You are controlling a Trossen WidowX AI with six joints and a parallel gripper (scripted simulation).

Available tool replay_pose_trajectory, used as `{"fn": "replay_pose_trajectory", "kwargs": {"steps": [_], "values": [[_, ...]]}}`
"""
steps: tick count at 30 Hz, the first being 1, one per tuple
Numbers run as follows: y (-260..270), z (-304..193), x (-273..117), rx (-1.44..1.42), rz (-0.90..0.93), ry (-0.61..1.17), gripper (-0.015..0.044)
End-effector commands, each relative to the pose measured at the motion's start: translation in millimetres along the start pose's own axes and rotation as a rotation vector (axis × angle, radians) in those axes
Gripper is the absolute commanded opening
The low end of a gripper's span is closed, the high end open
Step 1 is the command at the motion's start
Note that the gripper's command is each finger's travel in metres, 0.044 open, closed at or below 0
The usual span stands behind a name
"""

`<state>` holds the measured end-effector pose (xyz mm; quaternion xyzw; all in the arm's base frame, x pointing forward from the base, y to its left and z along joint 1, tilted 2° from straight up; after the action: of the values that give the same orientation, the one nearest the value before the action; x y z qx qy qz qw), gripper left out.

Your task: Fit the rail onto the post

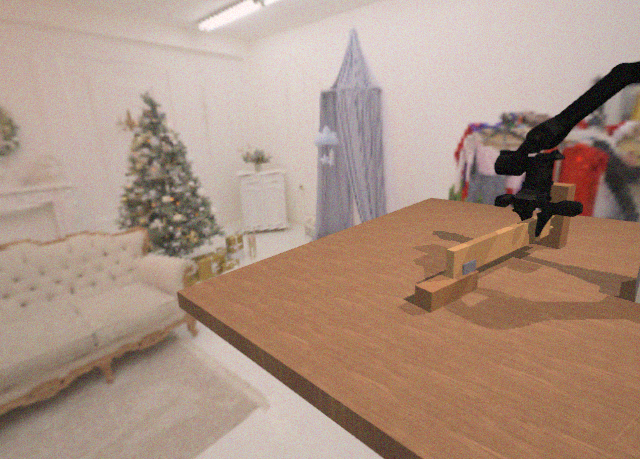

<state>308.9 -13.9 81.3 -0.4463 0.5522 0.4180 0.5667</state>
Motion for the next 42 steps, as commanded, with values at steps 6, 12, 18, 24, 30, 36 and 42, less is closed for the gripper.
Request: {"fn": "replay_pose_trajectory", "kwargs": {"steps": [6,12,18,24,30,36,42], "values": [[-1.7,1.5,-3.7,-0.001,-0.016,-0.015,0.0],[-1.2,1.4,-0.7,-0.001,-0.016,-0.015,0.0],[-0.5,1.2,0.4,-0.001,-0.016,-0.015,0.0],[0.2,1.0,-0.9,-0.001,-0.016,-0.015,0.0],[0.7,0.9,-2.1,-0.001,-0.016,-0.015,0.0],[1.1,0.8,-1.9,-0.001,-0.016,-0.015,0.0],[1.4,0.7,-0.7,-0.001,-0.016,-0.015,0.0]]}}
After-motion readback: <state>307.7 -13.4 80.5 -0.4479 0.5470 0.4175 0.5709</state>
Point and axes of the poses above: the point midway between the two fingers, 35 mm back from their tips, its own x axis out along the fingers, its own y axis across the jaws, z = x × y, the point moved 5 cm from there along -x, back along the fingers, and after that the axes turned 14 degrees about x, right-handed, at the moved point
